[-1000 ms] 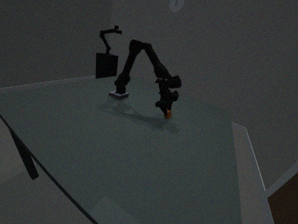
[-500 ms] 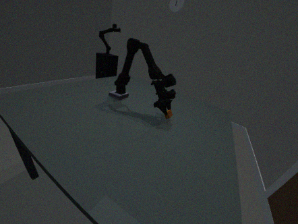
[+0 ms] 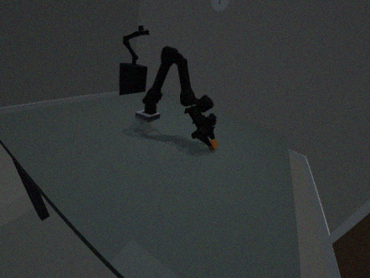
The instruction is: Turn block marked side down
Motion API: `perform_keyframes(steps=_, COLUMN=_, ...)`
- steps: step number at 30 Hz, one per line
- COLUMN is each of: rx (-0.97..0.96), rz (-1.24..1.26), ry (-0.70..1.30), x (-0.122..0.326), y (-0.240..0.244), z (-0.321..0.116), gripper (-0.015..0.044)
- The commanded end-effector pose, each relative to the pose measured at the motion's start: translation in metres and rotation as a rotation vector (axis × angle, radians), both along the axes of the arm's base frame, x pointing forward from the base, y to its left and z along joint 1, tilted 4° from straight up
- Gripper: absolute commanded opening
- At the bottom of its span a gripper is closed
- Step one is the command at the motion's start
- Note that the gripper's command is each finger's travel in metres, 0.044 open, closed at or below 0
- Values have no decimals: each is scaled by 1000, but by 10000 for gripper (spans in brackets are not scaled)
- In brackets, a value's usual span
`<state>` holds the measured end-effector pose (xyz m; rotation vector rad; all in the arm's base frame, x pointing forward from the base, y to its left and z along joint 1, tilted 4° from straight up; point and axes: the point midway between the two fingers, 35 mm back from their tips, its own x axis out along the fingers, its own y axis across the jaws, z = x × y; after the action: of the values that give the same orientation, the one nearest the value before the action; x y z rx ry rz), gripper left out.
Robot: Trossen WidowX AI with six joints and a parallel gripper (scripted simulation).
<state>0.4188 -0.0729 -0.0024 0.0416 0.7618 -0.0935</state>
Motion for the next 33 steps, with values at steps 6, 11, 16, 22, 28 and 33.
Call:
perform_keyframes(steps=6, rx=-2, rz=-4, ry=-103, x=-7, y=2, z=-16, gripper=0)
perform_keyframes(steps=11, rx=-10, rz=-3, ry=-176, x=-11, y=2, z=-18, gripper=0)
perform_keyframes(steps=16, rx=-18, rz=-3, ry=-248, x=-17, y=4, z=-17, gripper=0)
perform_keyframes(steps=22, rx=-26, rz=-1, ry=-325, x=-26, y=5, z=-14, gripper=0)
perform_keyframes(steps=28, rx=-28, rz=-1, ry=-342, x=-26, y=5, z=-10, gripper=0)
perform_keyframes(steps=33, rx=-28, rz=-1, ry=-342, x=-26, y=5, z=-10, gripper=0)
